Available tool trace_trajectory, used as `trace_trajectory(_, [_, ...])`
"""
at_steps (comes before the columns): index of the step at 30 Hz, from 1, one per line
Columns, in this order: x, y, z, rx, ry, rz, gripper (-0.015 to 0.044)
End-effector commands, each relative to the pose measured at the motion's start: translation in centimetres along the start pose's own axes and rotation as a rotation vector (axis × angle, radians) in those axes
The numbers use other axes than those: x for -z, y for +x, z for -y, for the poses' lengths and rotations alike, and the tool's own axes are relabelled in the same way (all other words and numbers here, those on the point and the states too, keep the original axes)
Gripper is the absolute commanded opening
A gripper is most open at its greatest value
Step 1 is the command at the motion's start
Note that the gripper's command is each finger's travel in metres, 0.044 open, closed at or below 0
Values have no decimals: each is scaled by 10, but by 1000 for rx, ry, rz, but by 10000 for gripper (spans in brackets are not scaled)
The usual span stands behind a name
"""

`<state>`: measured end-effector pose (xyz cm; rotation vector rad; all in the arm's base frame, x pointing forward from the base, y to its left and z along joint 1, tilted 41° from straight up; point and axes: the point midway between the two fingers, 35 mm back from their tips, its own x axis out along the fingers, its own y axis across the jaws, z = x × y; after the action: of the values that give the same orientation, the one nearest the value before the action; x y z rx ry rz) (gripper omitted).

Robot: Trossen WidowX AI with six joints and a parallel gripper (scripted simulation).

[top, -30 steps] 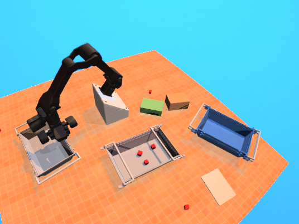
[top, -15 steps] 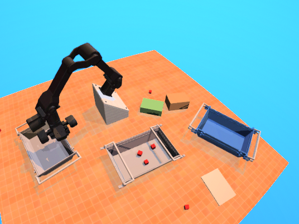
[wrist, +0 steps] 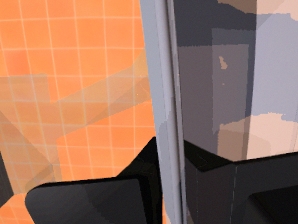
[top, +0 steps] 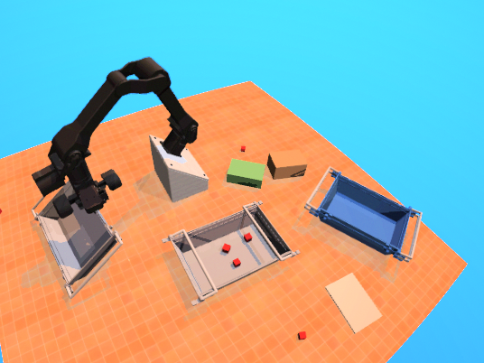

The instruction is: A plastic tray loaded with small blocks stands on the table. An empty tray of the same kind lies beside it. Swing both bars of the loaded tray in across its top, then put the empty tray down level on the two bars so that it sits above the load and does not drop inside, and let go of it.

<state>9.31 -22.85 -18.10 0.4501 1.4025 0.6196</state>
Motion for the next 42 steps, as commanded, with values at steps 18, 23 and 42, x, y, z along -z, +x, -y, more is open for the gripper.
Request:
trace_trajectory(18, [-3, -50, 18, 22, -6, -3, 0])
trace_trajectory(23, [-4, -73, 23, 23, -6, -3, 0])
trace_trajectory(42, [-5, -107, 27, 23, -6, -4, 0])
